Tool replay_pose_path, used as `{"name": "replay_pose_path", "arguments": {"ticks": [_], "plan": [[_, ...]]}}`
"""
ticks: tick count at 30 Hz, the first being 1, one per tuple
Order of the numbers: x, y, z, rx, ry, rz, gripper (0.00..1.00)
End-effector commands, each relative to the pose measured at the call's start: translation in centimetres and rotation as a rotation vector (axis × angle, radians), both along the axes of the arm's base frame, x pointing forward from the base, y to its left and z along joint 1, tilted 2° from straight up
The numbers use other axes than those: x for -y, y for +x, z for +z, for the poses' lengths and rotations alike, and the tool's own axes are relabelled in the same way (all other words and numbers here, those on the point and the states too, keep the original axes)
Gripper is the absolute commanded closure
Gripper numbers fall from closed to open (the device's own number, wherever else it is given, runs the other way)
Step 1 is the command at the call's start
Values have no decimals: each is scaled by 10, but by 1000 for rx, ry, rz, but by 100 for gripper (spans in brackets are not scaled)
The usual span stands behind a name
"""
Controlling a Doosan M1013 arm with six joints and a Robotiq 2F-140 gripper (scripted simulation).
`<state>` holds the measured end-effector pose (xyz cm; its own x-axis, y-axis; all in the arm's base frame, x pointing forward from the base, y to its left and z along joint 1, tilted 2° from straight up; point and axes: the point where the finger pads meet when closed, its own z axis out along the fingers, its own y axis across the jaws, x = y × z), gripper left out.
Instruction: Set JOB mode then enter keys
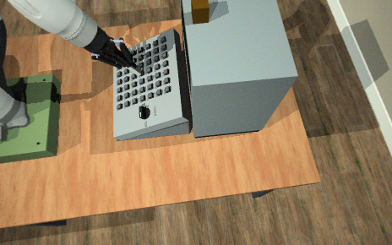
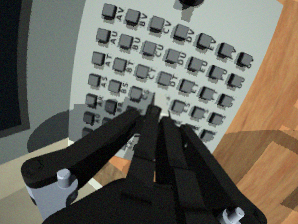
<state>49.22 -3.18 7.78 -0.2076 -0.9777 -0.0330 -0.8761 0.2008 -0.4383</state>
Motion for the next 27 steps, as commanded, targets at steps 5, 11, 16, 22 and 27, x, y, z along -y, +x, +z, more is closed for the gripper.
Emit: {"name": "replay_pose_path", "arguments": {"ticks": [5,11,16,22,27], "plan": [[0,1,-1,0,0,0,100],[0,2,-4,0,0,0,100],[0,3,-6,0,0,0,100],[1,4,-8,0,0,0,100],[1,5,-11,0,0,0,100]]}}
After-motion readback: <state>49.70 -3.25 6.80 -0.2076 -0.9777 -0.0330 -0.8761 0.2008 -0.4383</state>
